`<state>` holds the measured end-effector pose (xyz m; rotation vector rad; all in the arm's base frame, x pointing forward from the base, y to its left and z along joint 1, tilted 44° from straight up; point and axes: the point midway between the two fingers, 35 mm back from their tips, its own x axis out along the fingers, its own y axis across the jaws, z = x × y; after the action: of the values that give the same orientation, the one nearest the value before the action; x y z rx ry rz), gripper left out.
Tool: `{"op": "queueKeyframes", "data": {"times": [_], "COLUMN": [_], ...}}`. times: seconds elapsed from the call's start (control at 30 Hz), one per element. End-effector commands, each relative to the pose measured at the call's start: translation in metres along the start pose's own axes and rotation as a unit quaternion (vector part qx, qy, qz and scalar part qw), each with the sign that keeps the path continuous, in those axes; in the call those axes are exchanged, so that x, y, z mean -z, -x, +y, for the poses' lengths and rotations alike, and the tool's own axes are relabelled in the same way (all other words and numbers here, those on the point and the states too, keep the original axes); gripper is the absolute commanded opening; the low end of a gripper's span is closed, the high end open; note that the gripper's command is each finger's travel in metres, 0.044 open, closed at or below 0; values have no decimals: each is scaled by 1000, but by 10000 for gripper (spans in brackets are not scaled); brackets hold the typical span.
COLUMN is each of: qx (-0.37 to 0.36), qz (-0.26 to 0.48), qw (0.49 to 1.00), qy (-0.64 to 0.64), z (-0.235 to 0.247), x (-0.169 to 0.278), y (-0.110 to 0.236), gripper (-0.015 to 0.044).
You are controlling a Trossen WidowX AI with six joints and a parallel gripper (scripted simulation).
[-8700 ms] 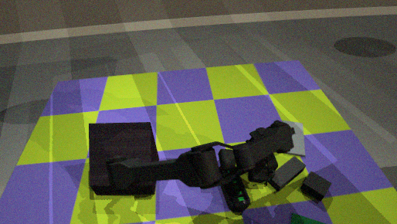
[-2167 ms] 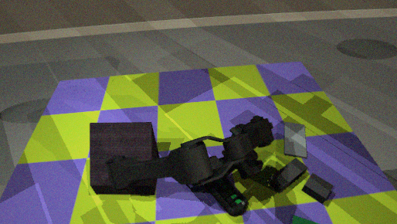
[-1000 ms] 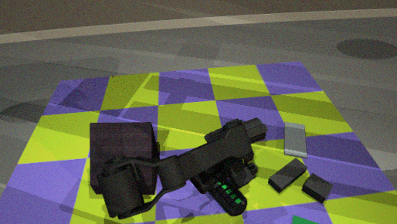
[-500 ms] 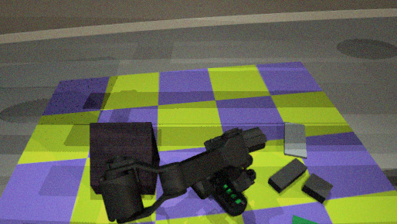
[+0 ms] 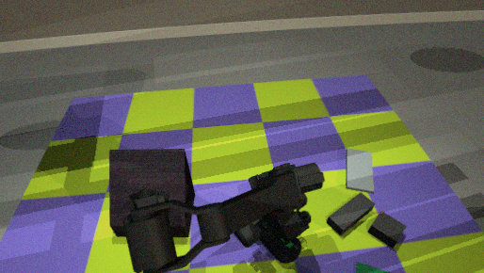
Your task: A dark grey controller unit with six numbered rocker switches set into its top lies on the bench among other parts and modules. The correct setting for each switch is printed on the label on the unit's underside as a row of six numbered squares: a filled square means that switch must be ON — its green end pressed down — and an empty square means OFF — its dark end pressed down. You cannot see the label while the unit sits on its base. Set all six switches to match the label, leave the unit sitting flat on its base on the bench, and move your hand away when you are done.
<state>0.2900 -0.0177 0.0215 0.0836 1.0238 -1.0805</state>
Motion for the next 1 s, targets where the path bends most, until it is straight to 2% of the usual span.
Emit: {"op": "queueKeyframes", "data": {"times": [0.0,0.33,0.53,0.97], "qx": [3,3,2,3], "qz": [-1,-1,0,-1], "qw": [1000,1000,1000,1000], "qy": [3,3,3,3], "z": [-1,-1,-1,-2], "x": [1,1,1,-20], "y": [-3,-3,42,42], "gripper": [0,0,0,0]}}
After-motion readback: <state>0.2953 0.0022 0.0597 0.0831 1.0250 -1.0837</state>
